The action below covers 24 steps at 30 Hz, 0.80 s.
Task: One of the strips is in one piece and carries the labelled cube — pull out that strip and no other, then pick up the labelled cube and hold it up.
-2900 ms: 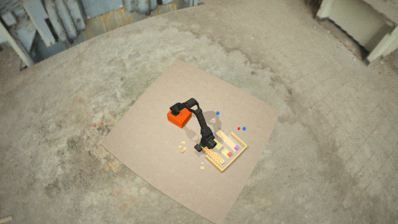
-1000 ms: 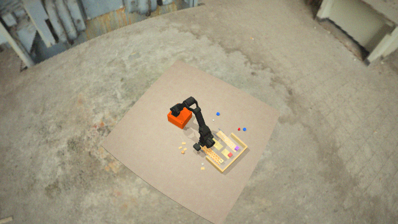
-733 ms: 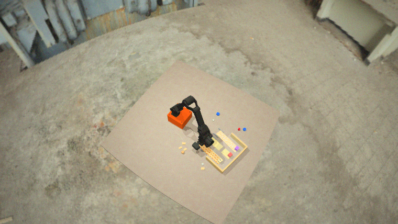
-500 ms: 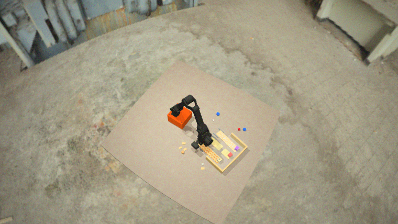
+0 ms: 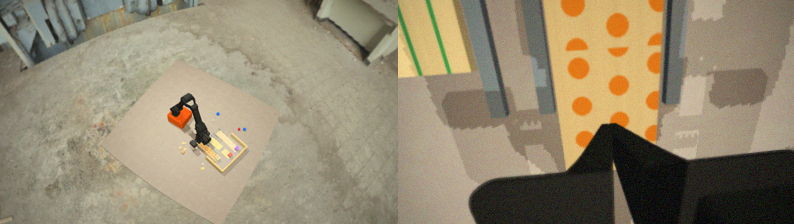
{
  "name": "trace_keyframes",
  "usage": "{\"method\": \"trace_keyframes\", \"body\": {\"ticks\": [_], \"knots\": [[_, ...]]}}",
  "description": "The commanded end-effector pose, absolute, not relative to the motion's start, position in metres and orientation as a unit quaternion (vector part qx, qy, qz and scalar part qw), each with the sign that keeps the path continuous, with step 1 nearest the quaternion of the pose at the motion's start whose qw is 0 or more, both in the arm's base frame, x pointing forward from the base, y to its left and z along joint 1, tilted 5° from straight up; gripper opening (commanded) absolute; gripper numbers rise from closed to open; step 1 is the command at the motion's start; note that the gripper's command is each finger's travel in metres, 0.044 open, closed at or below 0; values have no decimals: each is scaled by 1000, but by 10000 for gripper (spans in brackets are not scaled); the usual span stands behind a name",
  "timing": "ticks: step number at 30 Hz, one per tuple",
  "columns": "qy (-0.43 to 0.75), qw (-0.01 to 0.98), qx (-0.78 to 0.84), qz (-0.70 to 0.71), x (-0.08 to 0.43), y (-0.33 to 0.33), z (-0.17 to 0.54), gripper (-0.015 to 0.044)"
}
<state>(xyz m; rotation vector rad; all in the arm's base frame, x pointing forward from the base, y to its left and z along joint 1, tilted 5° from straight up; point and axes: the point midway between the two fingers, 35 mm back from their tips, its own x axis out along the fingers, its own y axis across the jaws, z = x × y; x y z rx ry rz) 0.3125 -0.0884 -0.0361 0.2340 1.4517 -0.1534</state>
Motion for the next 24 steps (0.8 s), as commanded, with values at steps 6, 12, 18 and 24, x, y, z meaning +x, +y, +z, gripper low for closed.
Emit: {"method": "trace_keyframes", "body": {"ticks": [6,12,18,24], "knots": [[675,727,107,-68,291,-83,-43,0],[675,727,107,-68,283,-81,-43,0],[675,727,107,-68,276,-79,-44,0],[675,727,107,-68,269,-77,-45,0]]}}
